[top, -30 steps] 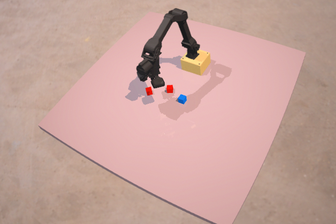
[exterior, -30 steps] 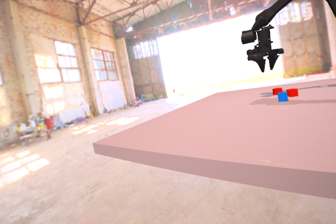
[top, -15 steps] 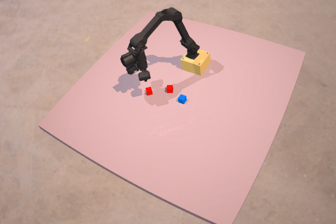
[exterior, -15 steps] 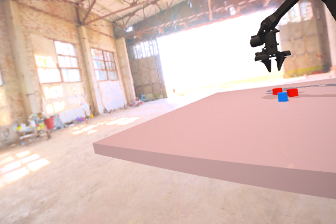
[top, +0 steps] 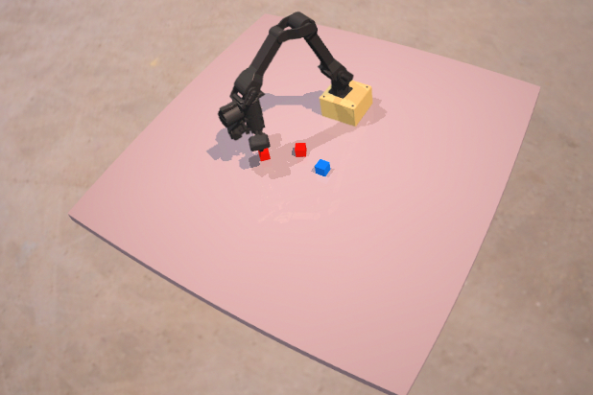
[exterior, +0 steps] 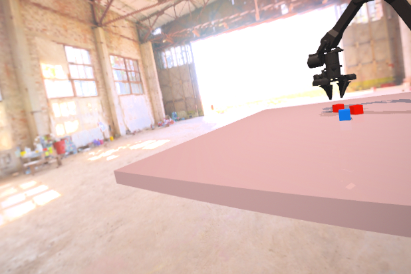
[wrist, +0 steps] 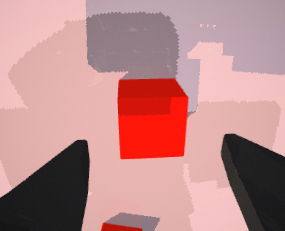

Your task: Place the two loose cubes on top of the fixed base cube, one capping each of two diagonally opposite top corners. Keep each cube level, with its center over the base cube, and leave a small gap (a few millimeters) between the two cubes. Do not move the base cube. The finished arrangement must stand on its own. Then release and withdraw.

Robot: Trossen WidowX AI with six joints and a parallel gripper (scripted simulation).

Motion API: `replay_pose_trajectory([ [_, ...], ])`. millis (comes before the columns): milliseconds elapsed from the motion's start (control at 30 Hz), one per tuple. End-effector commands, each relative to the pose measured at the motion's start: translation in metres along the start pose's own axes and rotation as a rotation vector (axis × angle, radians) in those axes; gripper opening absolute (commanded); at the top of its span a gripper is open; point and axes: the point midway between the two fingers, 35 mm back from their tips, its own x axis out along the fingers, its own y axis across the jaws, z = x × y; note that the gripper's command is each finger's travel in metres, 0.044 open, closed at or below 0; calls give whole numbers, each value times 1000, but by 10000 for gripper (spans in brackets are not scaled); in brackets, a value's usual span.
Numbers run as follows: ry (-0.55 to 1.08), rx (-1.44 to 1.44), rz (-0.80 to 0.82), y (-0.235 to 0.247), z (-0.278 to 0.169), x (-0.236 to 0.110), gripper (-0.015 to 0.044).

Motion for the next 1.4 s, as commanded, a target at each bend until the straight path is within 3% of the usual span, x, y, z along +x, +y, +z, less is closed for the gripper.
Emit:
replay_pose_trajectory([
  [0,20,-2,-2,-1,-4,9,265],
  [833,20,-2,-2,-1,-5,42,265],
  [1033,20,-2,-2,-1,-5,42,108],
  [1367,-3,-34,10,1,1,30,105],
])
